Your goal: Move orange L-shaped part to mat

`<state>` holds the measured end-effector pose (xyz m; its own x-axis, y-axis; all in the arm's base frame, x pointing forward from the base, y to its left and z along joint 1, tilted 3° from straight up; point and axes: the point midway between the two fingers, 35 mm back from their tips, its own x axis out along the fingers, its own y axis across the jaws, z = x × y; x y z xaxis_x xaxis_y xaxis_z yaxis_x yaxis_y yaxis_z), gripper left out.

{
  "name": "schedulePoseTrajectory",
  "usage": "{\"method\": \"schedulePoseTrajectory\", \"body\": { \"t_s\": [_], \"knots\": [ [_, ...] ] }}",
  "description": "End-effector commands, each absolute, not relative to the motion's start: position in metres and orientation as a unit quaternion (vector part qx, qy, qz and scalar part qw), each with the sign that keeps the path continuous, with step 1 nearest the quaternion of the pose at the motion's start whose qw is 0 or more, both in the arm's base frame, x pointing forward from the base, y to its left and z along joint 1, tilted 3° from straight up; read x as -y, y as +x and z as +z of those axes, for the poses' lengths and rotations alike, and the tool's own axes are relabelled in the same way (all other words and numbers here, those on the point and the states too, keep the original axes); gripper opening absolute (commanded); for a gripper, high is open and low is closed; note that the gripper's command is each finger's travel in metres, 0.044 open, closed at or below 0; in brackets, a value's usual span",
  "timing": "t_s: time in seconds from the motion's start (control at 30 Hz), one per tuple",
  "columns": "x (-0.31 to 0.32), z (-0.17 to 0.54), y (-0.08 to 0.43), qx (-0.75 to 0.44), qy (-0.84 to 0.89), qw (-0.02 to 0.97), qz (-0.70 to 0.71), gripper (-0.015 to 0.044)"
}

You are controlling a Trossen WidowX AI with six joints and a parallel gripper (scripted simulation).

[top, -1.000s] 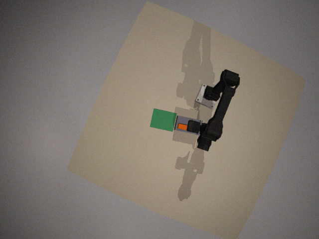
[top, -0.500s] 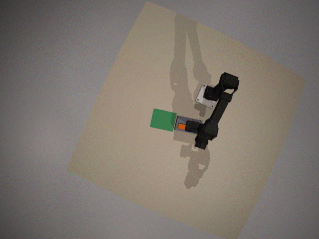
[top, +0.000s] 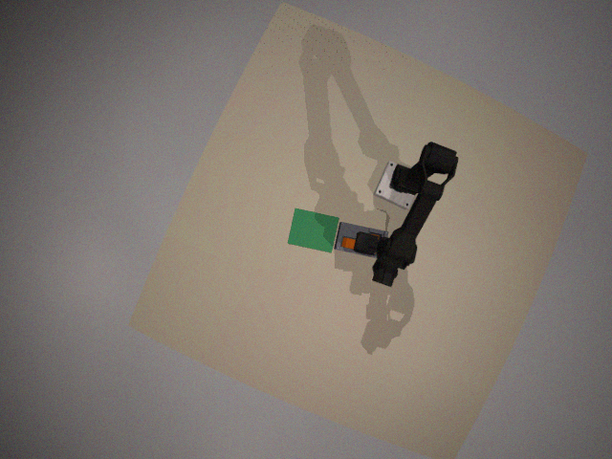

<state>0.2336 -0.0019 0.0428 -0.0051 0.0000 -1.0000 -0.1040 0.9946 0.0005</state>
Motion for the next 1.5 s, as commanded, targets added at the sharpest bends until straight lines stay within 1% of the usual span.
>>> {"method": "schedulePoseTrajectory", "body": {
  "t_s": [0.0, 0.73, 1.37, 1.47],
  "knots": [
    [0.002, 0.033, 0.23, -0.713, -0.039, 0.699, 0.037, 0.018],
    [0.002, 0.024, 0.229, -0.713, -0.039, 0.699, 0.037, 0.018],
    [-0.01, 0.041, 0.228, -0.713, -0.039, 0.699, 0.038, 0.018],
    [-0.008, 0.053, 0.231, -0.713, -0.039, 0.699, 0.038, 0.018]
  ]
}}
